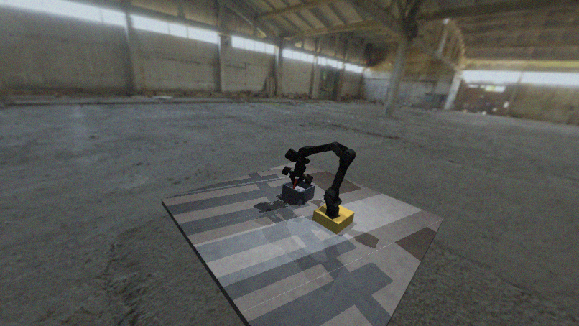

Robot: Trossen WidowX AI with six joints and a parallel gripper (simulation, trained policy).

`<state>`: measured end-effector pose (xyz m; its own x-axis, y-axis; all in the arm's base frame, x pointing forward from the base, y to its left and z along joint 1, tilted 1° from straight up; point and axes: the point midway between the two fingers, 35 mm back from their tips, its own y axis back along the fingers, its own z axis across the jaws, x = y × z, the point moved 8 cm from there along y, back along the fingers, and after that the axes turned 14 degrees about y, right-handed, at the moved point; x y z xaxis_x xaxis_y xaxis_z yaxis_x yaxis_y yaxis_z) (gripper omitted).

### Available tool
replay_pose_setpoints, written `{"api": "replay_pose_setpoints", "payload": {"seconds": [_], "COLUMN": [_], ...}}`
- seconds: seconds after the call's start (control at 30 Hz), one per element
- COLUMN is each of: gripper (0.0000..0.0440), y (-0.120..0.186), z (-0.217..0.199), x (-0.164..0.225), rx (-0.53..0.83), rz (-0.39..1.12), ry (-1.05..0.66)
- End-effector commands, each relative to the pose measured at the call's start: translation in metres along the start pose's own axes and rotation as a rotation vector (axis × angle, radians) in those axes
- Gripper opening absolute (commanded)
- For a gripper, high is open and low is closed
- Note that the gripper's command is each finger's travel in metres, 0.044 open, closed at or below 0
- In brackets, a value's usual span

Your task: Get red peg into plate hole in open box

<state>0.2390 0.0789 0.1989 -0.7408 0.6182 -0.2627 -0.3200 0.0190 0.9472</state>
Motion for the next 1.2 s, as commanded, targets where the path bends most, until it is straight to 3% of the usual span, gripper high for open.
{"api": "replay_pose_setpoints", "payload": {"seconds": [0.0,0.67,1.17], "gripper": [0.0000,0.0008,0.0028], "y": [-0.001,-0.030,-0.070], "z": [-0.001,-0.019,-0.026], "x": [-0.013,-0.074,-0.092], "rx": [0.005,0.049,0.096], "rz": [-0.019,-0.044,0.023], "ry": [-0.014,-0.135,-0.152]}}
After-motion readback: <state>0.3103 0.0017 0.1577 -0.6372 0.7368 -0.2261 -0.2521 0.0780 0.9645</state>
